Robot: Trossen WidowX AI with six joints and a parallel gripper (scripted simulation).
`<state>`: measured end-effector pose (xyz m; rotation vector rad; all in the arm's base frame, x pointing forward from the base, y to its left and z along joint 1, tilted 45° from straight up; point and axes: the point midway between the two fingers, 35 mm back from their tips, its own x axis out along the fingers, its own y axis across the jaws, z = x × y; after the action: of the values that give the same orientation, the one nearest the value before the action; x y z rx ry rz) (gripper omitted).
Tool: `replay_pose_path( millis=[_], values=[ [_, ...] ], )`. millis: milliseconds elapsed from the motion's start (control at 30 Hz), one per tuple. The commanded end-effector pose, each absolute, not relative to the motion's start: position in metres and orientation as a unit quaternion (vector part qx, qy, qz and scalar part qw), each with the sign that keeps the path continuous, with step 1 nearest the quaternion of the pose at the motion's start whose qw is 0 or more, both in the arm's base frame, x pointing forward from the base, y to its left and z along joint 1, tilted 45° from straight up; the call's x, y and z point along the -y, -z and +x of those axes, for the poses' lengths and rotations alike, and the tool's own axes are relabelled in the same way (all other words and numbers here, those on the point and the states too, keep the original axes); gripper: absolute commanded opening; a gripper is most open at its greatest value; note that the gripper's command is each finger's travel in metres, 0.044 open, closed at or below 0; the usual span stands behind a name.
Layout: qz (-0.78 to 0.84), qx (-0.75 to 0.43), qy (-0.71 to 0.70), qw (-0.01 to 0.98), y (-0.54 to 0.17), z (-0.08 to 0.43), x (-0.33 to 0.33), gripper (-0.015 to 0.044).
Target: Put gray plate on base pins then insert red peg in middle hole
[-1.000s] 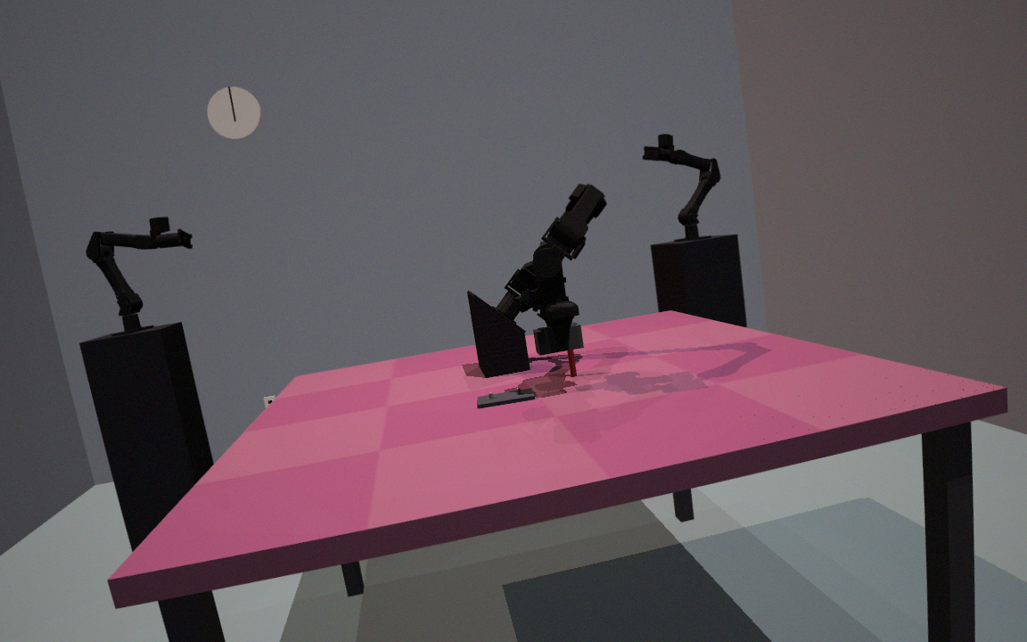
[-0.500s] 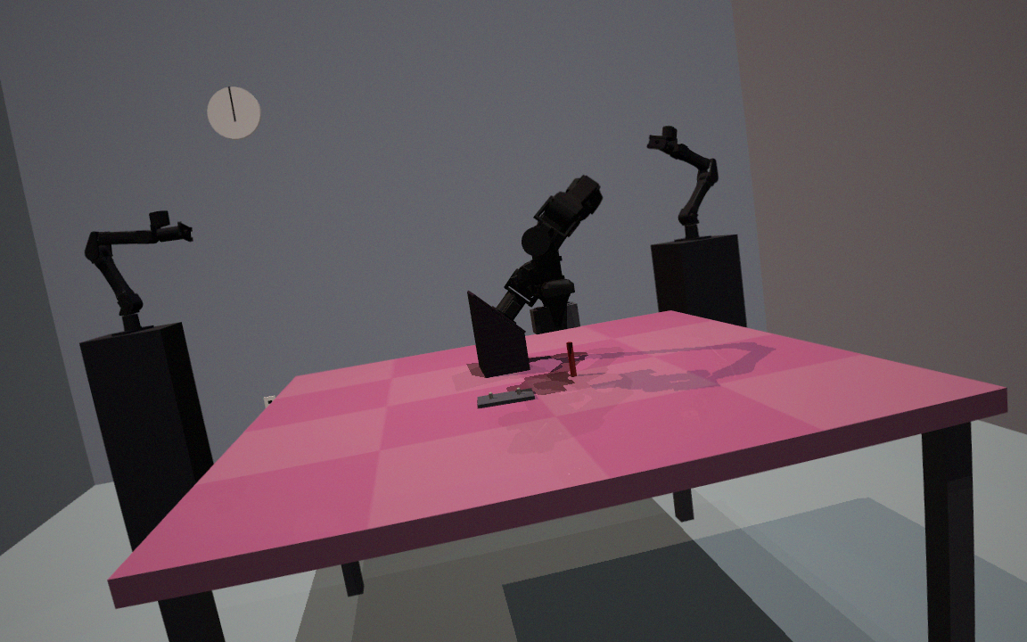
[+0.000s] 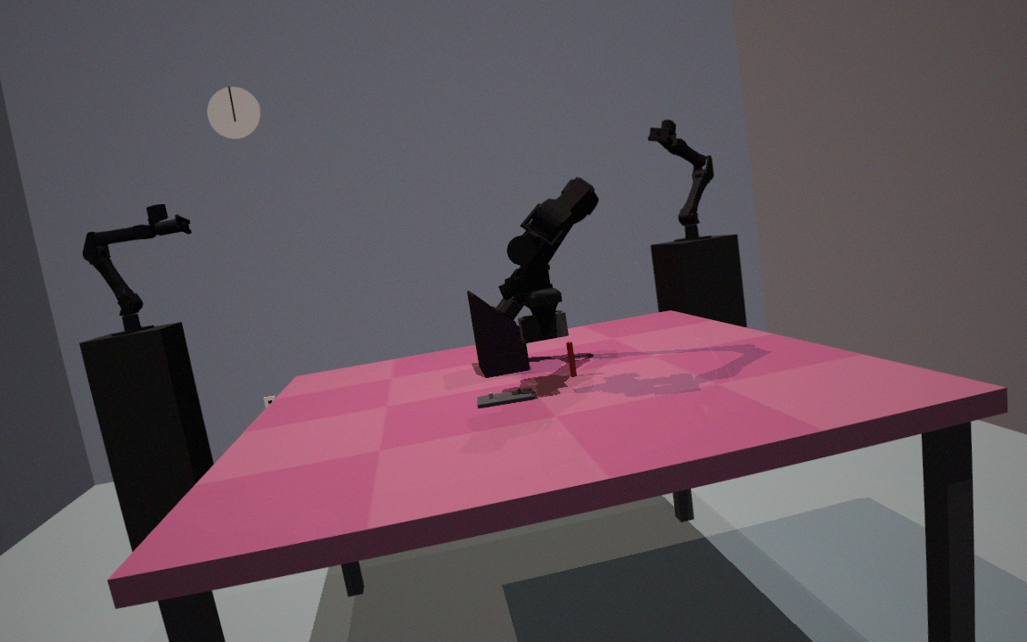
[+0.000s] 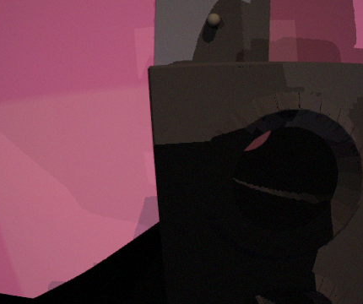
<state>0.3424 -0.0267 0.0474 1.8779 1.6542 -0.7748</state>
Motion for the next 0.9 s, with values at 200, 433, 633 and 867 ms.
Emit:
replay_pose_path(
  millis=[200,433,633,867],
  values=[
    [0.694,-0.607,0.293,0.253,-0.015,0.345,0.037,0.0],
    [0.696,-0.604,0.298,0.248,0.007,0.345,0.043,0.0],
    [0.698,-0.603,0.301,0.244,0.026,0.345,0.047,0.0],
    [0.699,-0.6,0.306,0.239,0.049,0.343,0.052,0.0]
  ],
)
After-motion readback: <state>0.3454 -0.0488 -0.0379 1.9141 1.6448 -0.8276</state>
